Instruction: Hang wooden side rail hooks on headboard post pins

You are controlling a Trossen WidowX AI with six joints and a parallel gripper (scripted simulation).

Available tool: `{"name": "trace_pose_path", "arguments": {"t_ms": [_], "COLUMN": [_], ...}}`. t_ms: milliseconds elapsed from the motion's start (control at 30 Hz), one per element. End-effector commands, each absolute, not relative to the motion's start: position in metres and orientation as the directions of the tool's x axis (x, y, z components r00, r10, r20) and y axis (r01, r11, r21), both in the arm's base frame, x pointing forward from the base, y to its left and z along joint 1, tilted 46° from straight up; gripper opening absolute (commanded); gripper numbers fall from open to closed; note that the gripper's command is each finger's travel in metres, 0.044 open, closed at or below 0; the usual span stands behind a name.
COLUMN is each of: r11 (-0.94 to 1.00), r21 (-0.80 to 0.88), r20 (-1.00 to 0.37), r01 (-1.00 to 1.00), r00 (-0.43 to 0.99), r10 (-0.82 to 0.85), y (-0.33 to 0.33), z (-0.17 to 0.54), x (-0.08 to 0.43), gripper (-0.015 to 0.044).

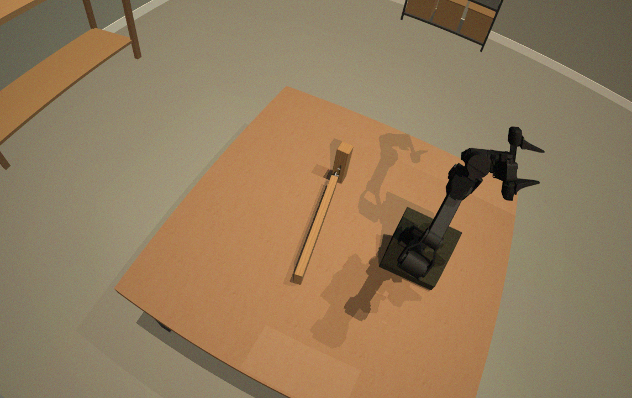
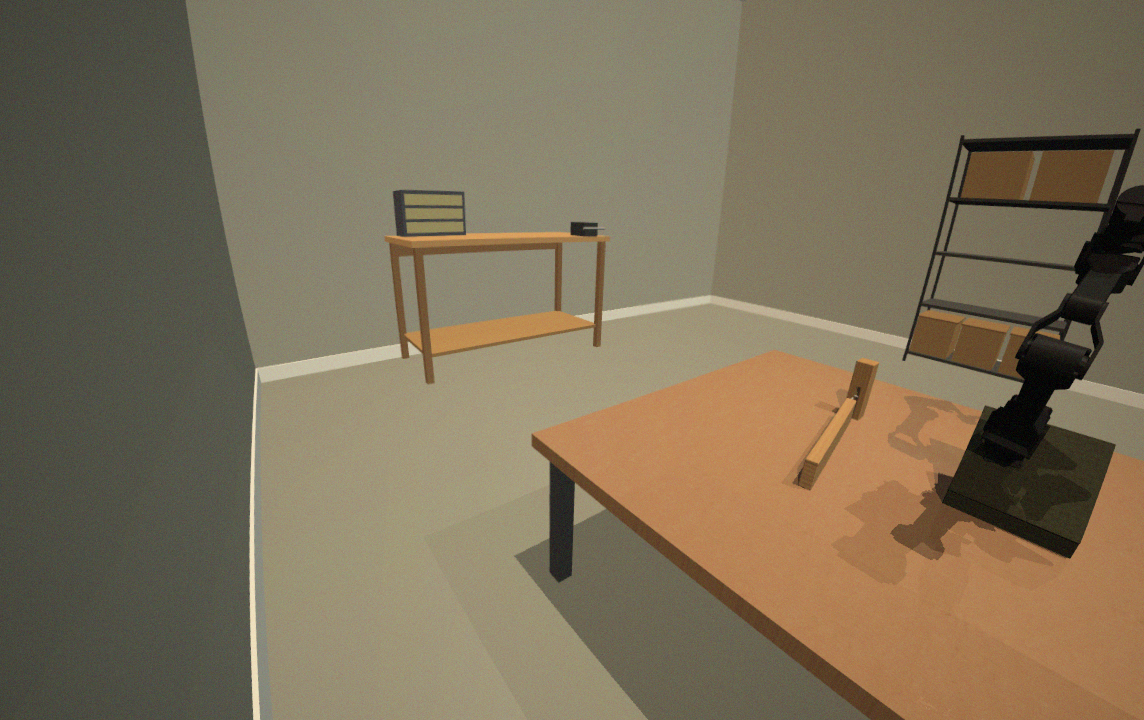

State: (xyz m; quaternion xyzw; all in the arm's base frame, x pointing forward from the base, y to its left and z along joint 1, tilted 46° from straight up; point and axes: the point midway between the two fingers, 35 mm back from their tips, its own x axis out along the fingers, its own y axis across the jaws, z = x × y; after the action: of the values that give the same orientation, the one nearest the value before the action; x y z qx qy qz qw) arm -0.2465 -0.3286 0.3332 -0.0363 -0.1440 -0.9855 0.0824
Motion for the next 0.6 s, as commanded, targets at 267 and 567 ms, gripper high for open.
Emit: {"name": "trace_pose_path", "arguments": {"t_ms": [267, 567], "r11": [-0.864, -0.376], "r21": [-0.234, -0.707], "r20": [0.017, -0.154], "r01": [0.446, 0.6], "r00": [-0.887, -0.648], "r10": [-0.462, -0.746], "y": [-0.396, -0.452], "z": [0.286, 0.216], "x": [-0.201, -0.123], "gripper": [0.044, 0.044]}}
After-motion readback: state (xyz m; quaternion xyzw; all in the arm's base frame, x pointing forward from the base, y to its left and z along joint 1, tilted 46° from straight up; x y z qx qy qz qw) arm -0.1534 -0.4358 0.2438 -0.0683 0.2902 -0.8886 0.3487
